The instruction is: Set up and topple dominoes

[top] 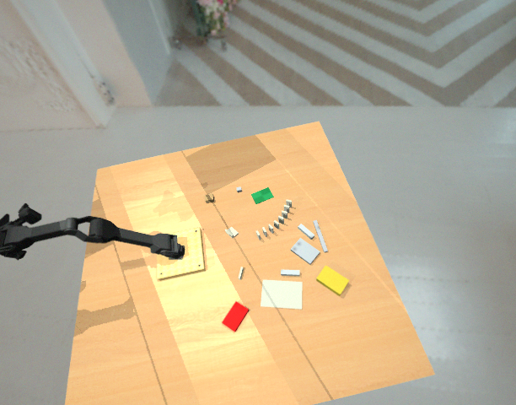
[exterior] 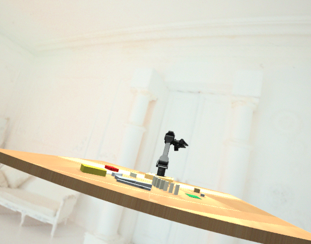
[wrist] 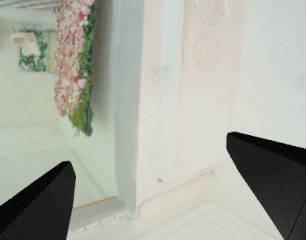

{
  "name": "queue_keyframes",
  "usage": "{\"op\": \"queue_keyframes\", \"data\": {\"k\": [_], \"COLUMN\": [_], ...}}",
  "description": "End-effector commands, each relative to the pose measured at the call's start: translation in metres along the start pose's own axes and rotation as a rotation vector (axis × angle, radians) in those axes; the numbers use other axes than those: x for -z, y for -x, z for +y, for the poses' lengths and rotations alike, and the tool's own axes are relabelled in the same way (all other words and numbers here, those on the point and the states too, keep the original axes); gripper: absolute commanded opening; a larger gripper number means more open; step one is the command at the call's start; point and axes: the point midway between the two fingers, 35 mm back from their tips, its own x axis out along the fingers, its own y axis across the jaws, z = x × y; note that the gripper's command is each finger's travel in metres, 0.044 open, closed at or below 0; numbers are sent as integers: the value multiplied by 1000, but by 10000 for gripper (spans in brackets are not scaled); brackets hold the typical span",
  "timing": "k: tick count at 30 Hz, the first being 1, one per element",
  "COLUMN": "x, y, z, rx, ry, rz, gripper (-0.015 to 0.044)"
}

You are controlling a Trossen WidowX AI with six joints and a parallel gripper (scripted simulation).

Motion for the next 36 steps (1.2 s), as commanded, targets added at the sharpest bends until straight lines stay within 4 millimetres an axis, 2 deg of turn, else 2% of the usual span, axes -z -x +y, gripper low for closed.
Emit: {"op": "queue_keyframes", "data": {"k": [1, 3, 5, 10, 15, 20, 24, 28, 32, 36], "x": [0, -2, -6, -25, -39, -65, -84, -105, -121, -148], "y": [2, 17, 41, 123, 196, 283, 347, 408, 461, 516], "z": [-1, -6, -14, -42, -51, -49, -35, -12, 22, 64], "rx": [7, 63, 148, 363, 537, 731, 876, 1010, 1134, 1252], "ry": [-1, -9, -22, -60, -127, -139, -152, -152, -151, -105], "rz": [-1, -13, -32, -72, -130, -206, -288, -382, -478, -577], "gripper": [374, 321, 269, 138, 6, 0, 0, 0, 0, 0]}}
